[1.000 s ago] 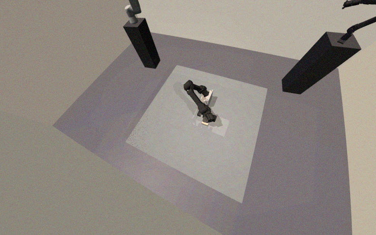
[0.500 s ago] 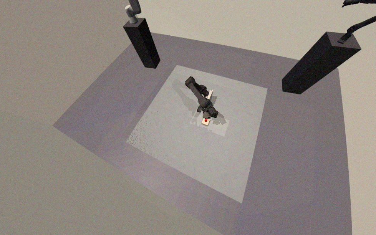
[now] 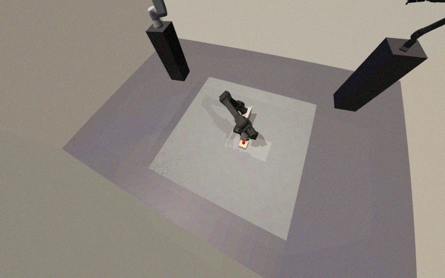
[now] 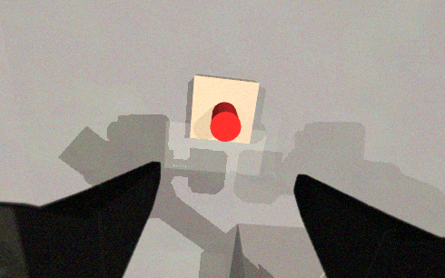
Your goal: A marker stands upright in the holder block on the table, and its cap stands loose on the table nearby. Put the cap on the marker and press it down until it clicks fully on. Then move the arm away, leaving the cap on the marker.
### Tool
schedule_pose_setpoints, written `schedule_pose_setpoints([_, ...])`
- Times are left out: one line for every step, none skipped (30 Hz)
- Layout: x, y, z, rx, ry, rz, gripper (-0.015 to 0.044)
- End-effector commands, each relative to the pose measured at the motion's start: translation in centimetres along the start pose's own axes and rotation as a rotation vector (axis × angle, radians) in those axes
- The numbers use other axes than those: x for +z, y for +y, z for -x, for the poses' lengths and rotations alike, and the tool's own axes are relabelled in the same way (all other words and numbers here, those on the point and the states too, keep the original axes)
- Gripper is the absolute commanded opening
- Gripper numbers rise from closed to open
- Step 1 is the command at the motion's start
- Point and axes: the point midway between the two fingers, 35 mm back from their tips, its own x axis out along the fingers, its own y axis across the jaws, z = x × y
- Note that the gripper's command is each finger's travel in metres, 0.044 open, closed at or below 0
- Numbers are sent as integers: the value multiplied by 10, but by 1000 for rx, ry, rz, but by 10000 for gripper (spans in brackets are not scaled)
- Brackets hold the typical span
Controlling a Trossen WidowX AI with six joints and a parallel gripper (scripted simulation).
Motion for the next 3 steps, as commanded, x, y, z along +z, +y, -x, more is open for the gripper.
schedule_pose_setpoints([0,0,0,2,3,-3,420])
schedule_pose_setpoints([0,0,0,2,3,-3,440])
schedule_pose_setpoints([0,0,0,2,3,-3,440])
